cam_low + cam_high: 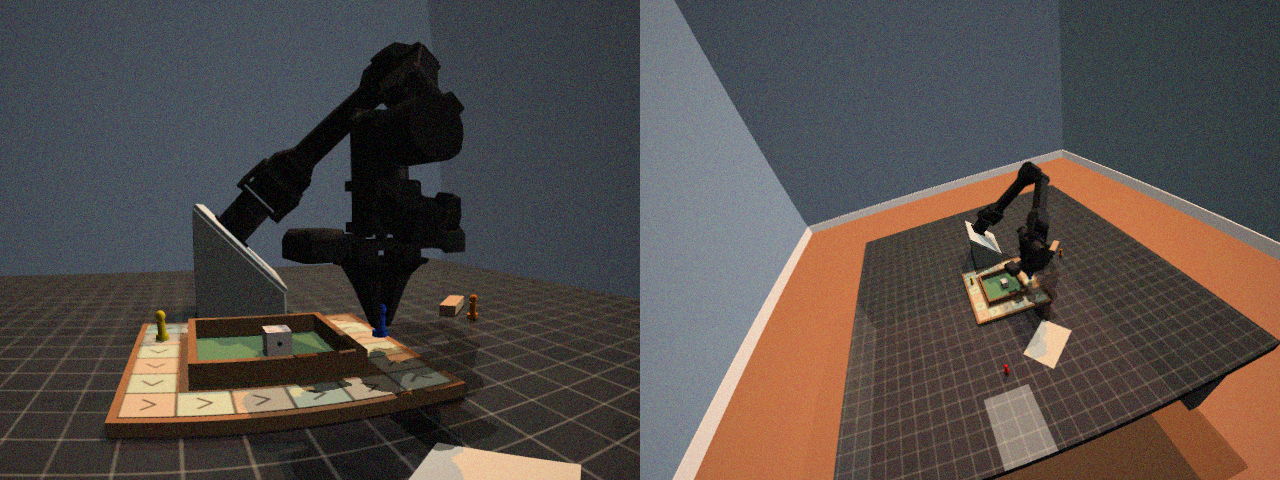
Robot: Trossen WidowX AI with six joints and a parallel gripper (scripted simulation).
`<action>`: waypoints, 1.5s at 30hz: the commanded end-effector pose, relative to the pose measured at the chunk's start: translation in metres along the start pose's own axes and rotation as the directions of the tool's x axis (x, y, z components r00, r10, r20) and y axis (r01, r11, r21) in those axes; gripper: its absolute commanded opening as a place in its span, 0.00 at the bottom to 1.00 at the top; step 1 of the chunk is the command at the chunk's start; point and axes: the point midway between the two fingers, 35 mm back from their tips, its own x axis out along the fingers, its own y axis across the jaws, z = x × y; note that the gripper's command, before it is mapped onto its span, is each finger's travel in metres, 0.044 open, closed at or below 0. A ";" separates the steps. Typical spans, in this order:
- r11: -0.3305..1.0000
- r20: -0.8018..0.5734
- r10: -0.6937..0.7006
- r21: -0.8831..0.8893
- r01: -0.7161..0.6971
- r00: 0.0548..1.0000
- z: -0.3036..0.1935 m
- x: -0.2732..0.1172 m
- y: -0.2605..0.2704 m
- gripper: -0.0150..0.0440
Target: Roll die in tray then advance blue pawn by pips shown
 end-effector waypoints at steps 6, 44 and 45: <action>1.000 -0.005 0.000 0.007 0.000 1.000 -0.001 0.013 -0.001 0.25; 0.990 -0.015 0.001 0.138 0.002 1.000 -0.143 -0.118 -0.091 1.00; 0.990 -0.022 -0.019 0.138 0.022 1.000 -0.121 -0.110 -0.092 1.00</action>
